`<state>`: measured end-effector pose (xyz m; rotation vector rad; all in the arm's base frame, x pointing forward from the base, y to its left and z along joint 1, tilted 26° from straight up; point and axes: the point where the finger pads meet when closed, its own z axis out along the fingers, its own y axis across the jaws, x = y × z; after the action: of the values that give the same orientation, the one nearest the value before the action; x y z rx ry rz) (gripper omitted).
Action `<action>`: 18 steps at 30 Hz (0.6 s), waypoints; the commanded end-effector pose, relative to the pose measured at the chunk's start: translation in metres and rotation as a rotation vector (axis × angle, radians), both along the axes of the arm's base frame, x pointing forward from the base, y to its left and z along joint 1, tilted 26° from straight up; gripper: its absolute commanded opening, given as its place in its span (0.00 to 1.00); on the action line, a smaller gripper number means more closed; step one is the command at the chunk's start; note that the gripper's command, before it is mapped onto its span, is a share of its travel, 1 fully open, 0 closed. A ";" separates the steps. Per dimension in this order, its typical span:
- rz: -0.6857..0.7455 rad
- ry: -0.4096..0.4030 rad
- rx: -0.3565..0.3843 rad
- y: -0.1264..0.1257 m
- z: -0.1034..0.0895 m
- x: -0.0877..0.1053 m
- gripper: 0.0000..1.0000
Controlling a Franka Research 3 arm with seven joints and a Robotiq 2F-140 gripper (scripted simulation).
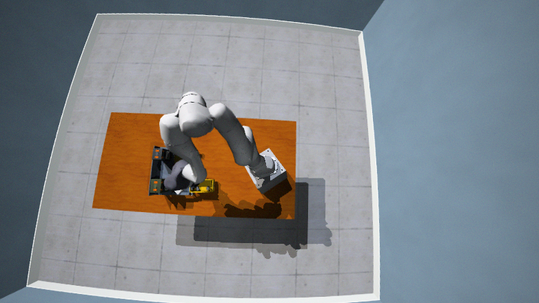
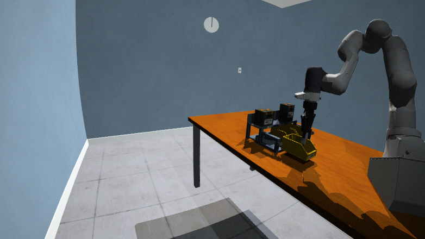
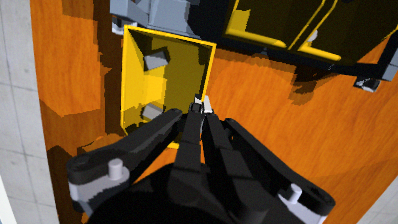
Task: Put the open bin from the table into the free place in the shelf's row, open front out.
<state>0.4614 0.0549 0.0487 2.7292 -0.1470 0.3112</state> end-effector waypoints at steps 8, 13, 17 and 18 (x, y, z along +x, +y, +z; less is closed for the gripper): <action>0.002 -0.001 0.002 0.001 0.001 0.001 0.00; 0.002 -0.001 0.002 0.001 0.001 0.001 0.00; 0.001 0.003 0.002 0.001 0.001 0.001 0.00; 0.000 0.005 0.003 0.001 0.001 0.002 0.00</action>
<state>0.4615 0.0550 0.0488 2.7299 -0.1490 0.3084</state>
